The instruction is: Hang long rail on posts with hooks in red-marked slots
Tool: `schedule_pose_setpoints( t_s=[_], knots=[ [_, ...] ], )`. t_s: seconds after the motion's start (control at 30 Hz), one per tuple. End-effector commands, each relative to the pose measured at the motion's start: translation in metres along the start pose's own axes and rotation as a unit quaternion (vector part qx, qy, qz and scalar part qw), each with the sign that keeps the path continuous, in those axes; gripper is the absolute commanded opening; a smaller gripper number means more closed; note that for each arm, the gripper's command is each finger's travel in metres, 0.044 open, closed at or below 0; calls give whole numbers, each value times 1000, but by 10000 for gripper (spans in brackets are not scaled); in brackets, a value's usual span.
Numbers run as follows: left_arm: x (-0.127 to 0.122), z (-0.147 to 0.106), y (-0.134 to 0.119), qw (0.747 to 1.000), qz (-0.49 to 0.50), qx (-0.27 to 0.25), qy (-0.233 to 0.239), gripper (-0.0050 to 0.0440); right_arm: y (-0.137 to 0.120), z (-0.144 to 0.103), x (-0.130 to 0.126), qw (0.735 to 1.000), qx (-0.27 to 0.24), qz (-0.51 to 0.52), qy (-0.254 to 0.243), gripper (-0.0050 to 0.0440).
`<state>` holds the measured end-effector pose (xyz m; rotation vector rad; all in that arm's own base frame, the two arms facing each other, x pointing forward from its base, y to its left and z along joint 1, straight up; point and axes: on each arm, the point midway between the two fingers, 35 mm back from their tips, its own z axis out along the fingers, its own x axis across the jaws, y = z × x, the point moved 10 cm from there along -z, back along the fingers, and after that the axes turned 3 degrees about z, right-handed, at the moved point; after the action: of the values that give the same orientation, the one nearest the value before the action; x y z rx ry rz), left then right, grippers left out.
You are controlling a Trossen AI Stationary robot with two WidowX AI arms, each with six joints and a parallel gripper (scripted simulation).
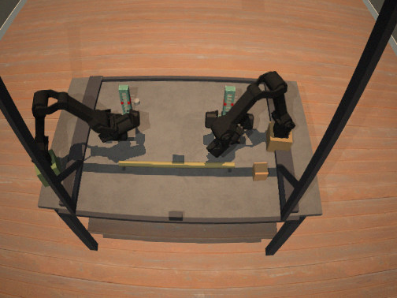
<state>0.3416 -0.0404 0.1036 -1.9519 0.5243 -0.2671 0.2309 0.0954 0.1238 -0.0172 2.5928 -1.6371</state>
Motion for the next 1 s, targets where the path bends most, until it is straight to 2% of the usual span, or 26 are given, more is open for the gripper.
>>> schedule_pose_setpoints(
  t_s=[0.0,0.03,0.2,0.3,0.53,0.6,0.63,0.97],
  knots=[
    [4,-4,-10,1000,-14,8,6,416,-5,-7,-3,999,-23,43,-6,344],
    [4,-4,-10,1000,-14,8,6,416,-5,-7,-3,999,-23,43,-6,344],
    [9,-5,-4,999,-39,-12,16,296,10,-14,-9,981,-84,173,21,225],
    [13,-7,-3,997,-63,-25,22,225,17,-17,-12,965,-113,232,37,225],
    [28,-15,4,983,-162,-82,40,225,31,-29,-21,907,-184,368,84,225],
    [28,-15,4,983,-162,-82,40,225,31,-29,-21,907,-184,368,84,225],
    [30,-17,5,979,-179,-92,41,225,33,-31,-23,897,-194,386,92,225],
    [55,-37,19,915,-345,-207,24,225,48,-52,-36,785,-276,526,173,225]
  ],
)
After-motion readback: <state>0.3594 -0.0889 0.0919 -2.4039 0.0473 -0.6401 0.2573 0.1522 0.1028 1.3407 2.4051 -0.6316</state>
